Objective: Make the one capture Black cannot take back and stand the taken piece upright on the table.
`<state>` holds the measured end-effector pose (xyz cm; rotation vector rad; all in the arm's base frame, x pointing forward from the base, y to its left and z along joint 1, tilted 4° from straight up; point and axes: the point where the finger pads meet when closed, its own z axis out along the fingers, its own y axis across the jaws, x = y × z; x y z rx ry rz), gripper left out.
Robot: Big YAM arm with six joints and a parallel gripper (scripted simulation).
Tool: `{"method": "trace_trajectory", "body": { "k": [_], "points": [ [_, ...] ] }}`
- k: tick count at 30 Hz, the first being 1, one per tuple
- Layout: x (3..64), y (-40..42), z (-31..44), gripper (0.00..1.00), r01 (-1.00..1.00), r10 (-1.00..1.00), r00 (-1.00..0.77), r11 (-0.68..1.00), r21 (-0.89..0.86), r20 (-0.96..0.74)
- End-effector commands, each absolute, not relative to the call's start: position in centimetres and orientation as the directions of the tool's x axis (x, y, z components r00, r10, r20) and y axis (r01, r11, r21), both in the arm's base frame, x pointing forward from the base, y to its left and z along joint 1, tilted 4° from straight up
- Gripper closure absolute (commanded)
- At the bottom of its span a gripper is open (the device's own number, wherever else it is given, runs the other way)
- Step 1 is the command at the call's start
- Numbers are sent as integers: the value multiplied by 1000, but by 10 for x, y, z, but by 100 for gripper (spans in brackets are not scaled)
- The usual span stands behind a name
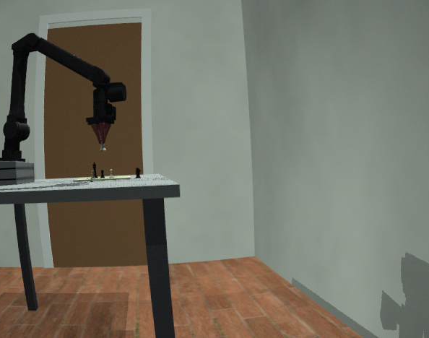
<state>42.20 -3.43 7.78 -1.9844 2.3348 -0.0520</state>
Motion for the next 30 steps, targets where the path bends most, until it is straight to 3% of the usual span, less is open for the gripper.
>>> {"method": "trace_trajectory", "body": {
  "k": [1, 13, 18, 21, 26, 30],
  "points": [
    [427, -37, 89, 100, -985, -988, -151, 154, -76, -41],
    [411, -40, 89, 100, -993, -996, -82, 84, -86, -35],
    [386, -44, 86, 100, -975, -980, 197, -196, -104, -6],
    [408, -47, 105, 100, -968, -979, 201, -201, -153, 12],
    [383, -41, 73, 100, -976, -978, 208, -206, -65, -19],
    [397, -43, 89, 100, -973, -978, 208, -207, -105, -4]
  ]
}}
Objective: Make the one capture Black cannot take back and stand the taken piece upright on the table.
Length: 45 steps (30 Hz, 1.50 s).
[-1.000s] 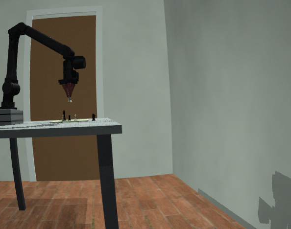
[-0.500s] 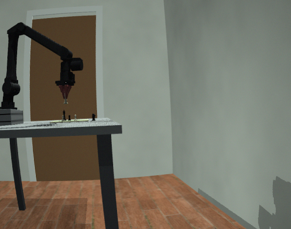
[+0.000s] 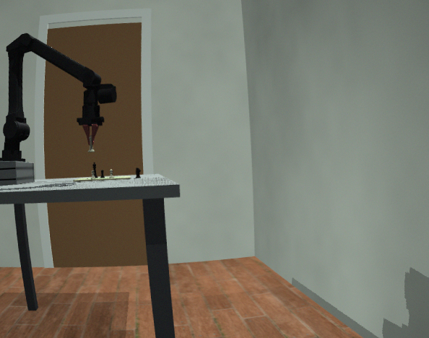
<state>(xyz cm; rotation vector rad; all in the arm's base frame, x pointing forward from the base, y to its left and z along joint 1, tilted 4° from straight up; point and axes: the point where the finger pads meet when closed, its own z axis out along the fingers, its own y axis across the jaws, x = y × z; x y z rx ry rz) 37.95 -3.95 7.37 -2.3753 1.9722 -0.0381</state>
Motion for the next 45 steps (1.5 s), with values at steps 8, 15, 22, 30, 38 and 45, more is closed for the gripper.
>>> {"method": "trace_trajectory", "body": {
  "k": [8, 15, 22, 30, 38, 45],
  "points": [
    [385, -41, 66, 100, -976, -978, 209, -208, -71, -16],
    [386, -38, 38, 100, -975, -977, 215, -213, -70, -16],
    [387, -36, 13, 100, -974, -976, 215, -213, -70, -17],
    [388, -36, -17, 100, -976, -978, 210, -208, -69, -17],
    [402, -37, -7, 100, -972, -978, 210, -209, -112, -3],
    [401, -37, -9, 100, -972, -978, 210, -208, -109, -4]
  ]
}}
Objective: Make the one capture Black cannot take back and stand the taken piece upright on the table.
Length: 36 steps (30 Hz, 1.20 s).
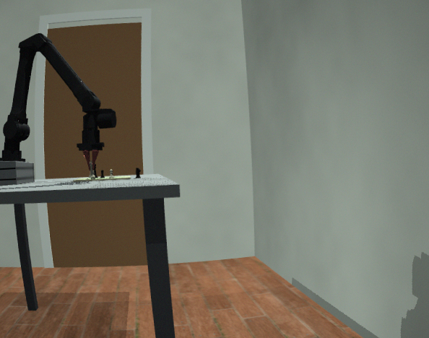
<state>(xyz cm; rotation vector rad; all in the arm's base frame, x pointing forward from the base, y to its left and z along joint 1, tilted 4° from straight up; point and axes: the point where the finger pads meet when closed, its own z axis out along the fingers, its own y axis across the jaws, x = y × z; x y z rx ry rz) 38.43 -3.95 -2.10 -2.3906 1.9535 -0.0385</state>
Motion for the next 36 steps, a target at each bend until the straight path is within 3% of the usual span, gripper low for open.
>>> {"method": "trace_trajectory", "body": {
  "k": [1, 36],
  "points": [
    [401, -37, -9, 100, -972, -978, 210, -208, -109, -4],
    [405, -38, -8, 100, -970, -976, 216, -215, -112, -2]
  ]
}}
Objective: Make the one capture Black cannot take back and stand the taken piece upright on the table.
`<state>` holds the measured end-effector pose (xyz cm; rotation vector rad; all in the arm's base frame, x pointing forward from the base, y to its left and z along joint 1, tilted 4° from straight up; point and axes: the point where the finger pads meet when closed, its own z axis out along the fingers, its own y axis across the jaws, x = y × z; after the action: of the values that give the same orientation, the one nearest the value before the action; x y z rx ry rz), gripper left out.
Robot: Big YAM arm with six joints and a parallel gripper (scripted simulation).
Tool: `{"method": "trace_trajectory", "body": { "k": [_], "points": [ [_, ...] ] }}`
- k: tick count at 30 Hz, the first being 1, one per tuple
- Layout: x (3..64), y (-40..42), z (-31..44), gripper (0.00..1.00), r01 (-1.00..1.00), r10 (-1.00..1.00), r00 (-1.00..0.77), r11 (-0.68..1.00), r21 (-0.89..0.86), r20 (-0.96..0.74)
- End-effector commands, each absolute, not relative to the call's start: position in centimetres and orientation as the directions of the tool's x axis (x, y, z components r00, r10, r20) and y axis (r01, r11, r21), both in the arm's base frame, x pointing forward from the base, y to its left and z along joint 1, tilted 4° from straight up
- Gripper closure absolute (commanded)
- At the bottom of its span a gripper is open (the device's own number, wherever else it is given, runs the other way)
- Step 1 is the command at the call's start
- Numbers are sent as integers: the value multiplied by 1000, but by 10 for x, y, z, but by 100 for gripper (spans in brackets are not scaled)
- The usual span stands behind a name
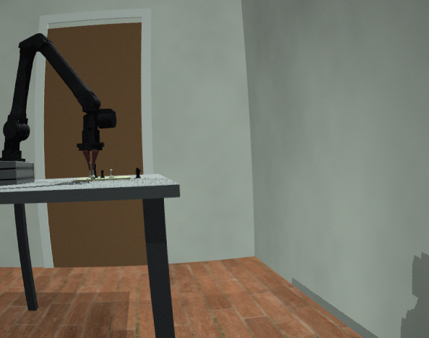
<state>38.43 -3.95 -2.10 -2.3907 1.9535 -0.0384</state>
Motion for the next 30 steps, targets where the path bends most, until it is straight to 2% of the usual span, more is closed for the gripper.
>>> {"method": "trace_trajectory", "body": {
  "k": [1, 30],
  "points": [
    [407, -38, -8, 100, -970, -976, 218, -217, -114, -1],
    [406, -39, -11, 100, -970, -975, 221, -219, -104, -4]
  ]
}}
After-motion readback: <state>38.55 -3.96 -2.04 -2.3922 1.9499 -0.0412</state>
